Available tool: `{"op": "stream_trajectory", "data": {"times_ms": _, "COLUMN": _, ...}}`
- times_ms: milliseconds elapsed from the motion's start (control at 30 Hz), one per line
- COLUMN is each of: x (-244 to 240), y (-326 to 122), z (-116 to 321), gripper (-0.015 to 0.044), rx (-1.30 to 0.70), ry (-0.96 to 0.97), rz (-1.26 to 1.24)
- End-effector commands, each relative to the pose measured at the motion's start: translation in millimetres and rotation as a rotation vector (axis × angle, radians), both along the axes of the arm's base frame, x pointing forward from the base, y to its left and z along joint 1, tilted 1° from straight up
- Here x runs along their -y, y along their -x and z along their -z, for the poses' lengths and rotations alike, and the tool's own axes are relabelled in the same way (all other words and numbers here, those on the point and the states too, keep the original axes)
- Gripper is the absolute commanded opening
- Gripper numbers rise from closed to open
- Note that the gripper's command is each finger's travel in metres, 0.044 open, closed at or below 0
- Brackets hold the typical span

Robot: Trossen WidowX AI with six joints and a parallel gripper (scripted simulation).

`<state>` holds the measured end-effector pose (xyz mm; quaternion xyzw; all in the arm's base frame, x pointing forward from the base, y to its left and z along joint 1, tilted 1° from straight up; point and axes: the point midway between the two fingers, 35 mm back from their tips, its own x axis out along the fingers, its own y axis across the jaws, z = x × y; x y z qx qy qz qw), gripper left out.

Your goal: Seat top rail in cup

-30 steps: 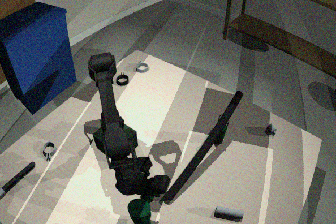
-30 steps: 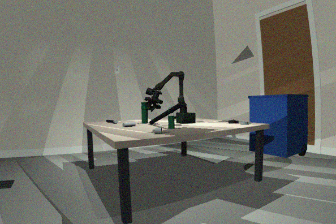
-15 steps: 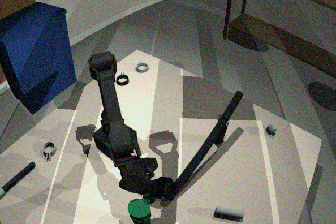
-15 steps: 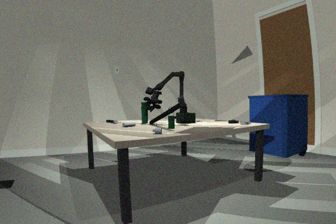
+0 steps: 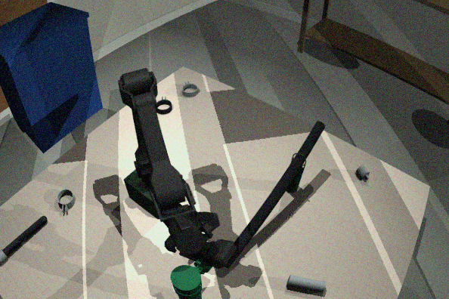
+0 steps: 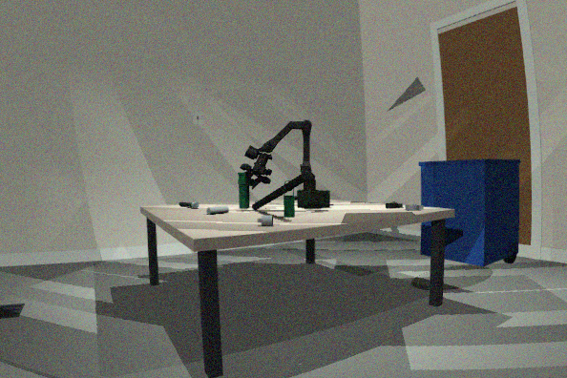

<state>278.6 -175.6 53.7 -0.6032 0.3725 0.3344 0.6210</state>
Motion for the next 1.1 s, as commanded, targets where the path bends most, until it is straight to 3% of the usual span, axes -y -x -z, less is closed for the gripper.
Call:
{"op": "stream_trajectory", "data": {"times_ms": 0, "x": -0.5, "y": -3.5, "z": 0.9, "gripper": 0.0000, "rx": 0.000, "ry": -0.003, "rz": 0.041}}
{"op": "stream_trajectory", "data": {"times_ms": 533, "x": 0.9, "y": -13.8, "z": 0.6, "gripper": 0.0000, "rx": 0.002, "ry": -0.004, "rz": 0.153}}
{"op": "stream_trajectory", "data": {"times_ms": 1067, "x": 0.1, "y": -8.8, "z": 0.7, "gripper": 0.0000, "rx": 0.002, "ry": -0.004, "rz": 0.098}}
